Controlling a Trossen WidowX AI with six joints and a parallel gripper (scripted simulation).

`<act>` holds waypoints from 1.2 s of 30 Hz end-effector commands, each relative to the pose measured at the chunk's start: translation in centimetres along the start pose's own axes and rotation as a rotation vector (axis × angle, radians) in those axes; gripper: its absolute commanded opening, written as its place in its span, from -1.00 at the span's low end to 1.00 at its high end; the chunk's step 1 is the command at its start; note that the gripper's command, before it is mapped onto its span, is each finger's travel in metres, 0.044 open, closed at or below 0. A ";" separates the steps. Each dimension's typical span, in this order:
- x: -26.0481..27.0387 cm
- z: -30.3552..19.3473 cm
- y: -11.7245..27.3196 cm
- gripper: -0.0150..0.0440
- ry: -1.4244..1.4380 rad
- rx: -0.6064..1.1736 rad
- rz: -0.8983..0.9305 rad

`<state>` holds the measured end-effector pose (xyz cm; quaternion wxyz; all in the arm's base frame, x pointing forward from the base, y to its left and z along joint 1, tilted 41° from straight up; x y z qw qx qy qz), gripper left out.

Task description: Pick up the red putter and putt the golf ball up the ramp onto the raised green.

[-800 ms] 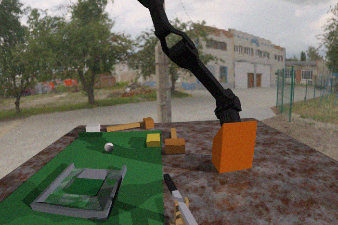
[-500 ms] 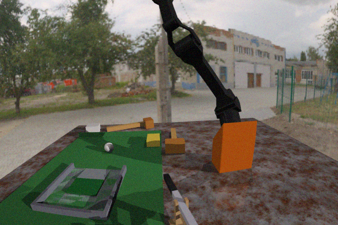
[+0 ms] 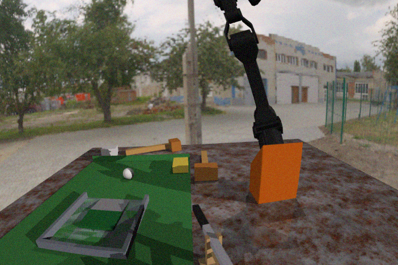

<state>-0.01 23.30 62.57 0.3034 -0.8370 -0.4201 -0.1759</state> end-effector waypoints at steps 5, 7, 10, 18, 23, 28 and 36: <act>-8.4 -7.8 -2.3 1.00 0.300 0.237 -0.145; -10.9 -10.1 -2.2 1.00 0.367 0.314 -0.178; -14.6 -13.5 -1.3 1.00 0.448 0.437 -0.218; -23.5 -21.1 4.3 1.00 0.656 0.790 -0.285; -27.8 -24.4 9.8 1.00 0.768 1.033 -0.291; -30.7 -26.7 16.3 1.00 0.823 1.273 -0.275; -33.3 -27.7 27.2 1.00 0.903 1.624 -0.191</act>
Point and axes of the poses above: the point midway between the two fingers, 35 mm back from their tips, its own y axis back along the fingers, its own x axis across the jaws, z = x × y, the point moved 2 cm from there along y, back along the fingers, and after that the axes turned 9 degrees about -y, right-handed, at the moved point
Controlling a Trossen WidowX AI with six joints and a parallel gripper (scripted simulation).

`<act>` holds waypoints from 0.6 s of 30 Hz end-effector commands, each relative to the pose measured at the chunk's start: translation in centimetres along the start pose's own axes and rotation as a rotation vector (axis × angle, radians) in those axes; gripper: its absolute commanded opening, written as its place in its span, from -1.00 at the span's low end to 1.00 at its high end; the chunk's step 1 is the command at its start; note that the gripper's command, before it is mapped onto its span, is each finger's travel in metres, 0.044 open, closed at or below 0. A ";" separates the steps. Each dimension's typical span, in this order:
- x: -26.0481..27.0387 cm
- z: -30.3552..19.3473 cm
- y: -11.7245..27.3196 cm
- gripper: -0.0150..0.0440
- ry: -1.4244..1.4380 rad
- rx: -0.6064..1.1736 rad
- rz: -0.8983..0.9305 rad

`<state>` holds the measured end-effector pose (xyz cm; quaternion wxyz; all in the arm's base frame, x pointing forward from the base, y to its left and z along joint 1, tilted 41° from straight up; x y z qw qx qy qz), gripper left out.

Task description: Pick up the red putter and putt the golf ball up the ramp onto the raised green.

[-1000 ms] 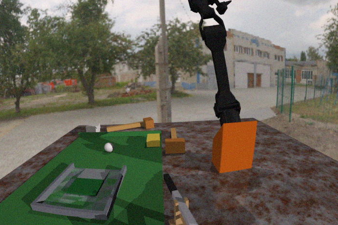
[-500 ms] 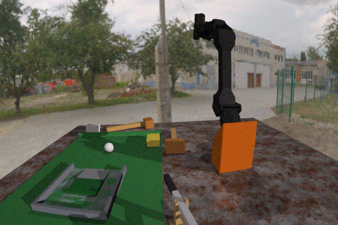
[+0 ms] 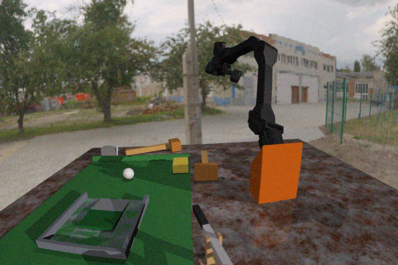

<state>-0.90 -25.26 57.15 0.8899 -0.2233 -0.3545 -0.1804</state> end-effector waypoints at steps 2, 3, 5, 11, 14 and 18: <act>1.5 -6.1 0.2 1.00 0.127 0.152 0.067; 1.9 -7.5 0.5 1.00 0.151 0.185 0.088; 2.7 -10.1 1.3 1.00 0.200 0.249 0.132; 4.5 -18.2 4.6 1.00 0.395 0.438 0.265; 5.1 -22.5 7.2 1.00 0.523 0.537 0.349; 5.4 -27.8 11.5 1.00 0.695 0.658 0.475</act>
Point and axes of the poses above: the point midway between the two fingers, 35 mm back from their tips, its own y axis back along the fingers, its own x axis across the jaws, z = x × y, the point moved 2 cm from there along y, back along the fingers, and after that the axes turned 9 degrees about -y, right-handed, at the moved point
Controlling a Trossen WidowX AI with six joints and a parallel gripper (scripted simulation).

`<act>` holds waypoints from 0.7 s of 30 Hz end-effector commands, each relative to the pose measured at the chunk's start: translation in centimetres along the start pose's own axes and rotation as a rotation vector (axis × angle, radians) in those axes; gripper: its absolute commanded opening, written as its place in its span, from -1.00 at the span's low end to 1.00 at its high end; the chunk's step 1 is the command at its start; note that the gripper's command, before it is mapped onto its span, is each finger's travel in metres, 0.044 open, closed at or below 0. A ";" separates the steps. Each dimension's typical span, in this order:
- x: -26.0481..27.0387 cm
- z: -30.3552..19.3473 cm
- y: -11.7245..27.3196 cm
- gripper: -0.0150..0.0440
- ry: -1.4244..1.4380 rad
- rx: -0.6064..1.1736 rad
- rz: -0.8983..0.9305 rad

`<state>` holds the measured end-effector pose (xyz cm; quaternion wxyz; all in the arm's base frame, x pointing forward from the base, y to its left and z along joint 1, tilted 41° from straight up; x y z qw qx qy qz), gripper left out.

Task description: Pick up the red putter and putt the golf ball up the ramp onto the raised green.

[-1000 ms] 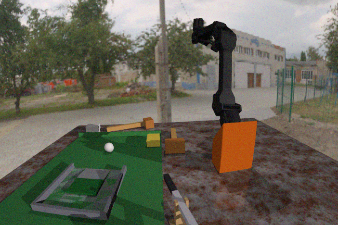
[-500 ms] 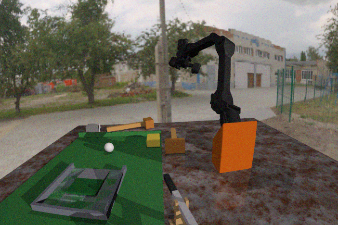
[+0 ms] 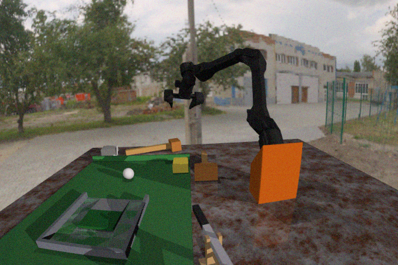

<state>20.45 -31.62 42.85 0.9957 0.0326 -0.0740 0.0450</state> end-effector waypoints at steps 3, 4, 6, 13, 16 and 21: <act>5.9 -7.5 0.7 1.00 0.259 0.161 0.157; 6.9 -8.9 1.0 1.00 0.310 0.188 0.188; 8.9 -11.8 1.9 1.00 0.413 0.238 0.251; 14.0 -21.9 6.7 1.00 0.776 0.387 0.480; 15.1 -26.2 9.6 1.00 0.911 0.448 0.563; 15.9 -32.3 14.2 1.00 1.155 0.510 0.711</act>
Point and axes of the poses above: the point midway between the two fingers, 35 mm back from their tips, its own y axis back along the fingers, its own x axis across the jaws, z = x × y, the point moved 2 cm from there along y, back along the fingers, and after that the axes turned 9 degrees about -y, right-handed, at the moved point
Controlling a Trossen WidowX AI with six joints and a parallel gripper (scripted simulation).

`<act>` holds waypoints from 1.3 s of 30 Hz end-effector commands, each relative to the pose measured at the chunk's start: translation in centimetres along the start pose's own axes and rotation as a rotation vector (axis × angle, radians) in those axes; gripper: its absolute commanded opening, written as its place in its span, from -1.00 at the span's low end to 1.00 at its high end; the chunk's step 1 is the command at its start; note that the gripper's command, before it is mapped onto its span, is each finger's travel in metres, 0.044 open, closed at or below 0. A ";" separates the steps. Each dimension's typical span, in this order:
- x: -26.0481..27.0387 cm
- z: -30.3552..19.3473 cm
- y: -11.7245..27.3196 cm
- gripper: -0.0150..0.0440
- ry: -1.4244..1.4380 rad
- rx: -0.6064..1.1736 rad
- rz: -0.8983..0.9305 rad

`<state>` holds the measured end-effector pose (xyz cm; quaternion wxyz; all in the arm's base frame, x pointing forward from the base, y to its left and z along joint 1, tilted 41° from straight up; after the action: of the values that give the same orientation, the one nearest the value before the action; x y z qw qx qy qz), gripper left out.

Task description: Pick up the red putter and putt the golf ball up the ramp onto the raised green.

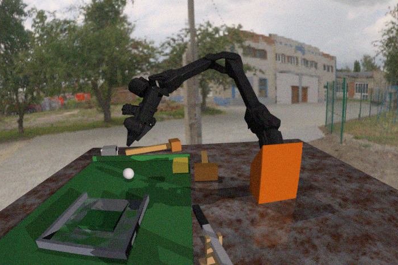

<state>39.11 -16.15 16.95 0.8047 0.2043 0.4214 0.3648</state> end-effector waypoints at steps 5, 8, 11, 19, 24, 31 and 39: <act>10.8 -4.7 -0.2 1.00 0.452 0.102 0.198; 15.1 -7.5 0.4 1.00 0.667 0.137 0.283; 18.7 -10.7 1.2 1.00 0.883 0.169 0.363; 25.7 -21.1 4.6 1.00 1.462 0.253 0.562; 26.8 -26.5 6.2 1.00 1.765 0.308 0.646; 26.7 -27.1 5.4 1.00 1.776 0.311 0.649; 26.4 -28.0 3.7 1.00 1.777 0.311 0.648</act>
<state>24.64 7.31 -9.95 0.0188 0.0660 0.8425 0.5342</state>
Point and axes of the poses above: the point midway between the two fingers, 35 mm back from their tips, its own y axis back along the fingers, its own x axis across the jaws, z = x × y, the point moved 2 cm from there along y, back along the fingers, and after that the axes turned 9 degrees about -y, right-handed, at the moved point
